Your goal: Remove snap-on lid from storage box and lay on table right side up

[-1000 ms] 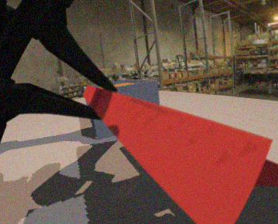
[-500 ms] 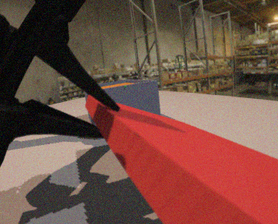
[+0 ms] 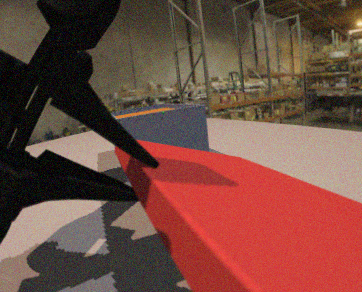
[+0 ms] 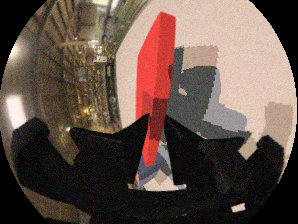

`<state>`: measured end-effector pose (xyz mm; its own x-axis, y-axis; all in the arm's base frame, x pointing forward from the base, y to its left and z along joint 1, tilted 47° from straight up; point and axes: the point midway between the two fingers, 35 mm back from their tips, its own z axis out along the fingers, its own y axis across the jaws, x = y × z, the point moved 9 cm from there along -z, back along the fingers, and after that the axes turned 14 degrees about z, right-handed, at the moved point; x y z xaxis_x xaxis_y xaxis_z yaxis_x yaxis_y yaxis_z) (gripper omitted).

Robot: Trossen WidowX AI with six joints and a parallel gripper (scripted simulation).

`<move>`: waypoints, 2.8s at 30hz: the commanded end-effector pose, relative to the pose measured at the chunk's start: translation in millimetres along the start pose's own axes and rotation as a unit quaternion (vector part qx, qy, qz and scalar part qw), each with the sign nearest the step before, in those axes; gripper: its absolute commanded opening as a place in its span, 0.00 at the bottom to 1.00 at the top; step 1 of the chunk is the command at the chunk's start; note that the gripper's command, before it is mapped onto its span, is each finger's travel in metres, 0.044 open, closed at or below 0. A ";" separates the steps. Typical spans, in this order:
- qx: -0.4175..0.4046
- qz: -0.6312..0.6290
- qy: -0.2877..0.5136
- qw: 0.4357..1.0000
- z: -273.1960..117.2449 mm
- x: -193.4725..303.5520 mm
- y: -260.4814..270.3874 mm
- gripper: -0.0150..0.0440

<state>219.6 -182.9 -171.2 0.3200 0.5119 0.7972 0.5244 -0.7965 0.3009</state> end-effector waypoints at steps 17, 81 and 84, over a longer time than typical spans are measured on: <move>0.012 0.006 -0.002 1.000 3.9 0.1 -1.1 0.70; 0.013 0.005 -0.006 1.000 -90.3 -8.3 -20.9 1.00; 0.013 0.005 -0.006 1.000 -95.5 -7.6 -17.8 1.00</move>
<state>133.6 -195.4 -139.8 0.3434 0.4964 0.7973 0.5443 -0.7970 0.2618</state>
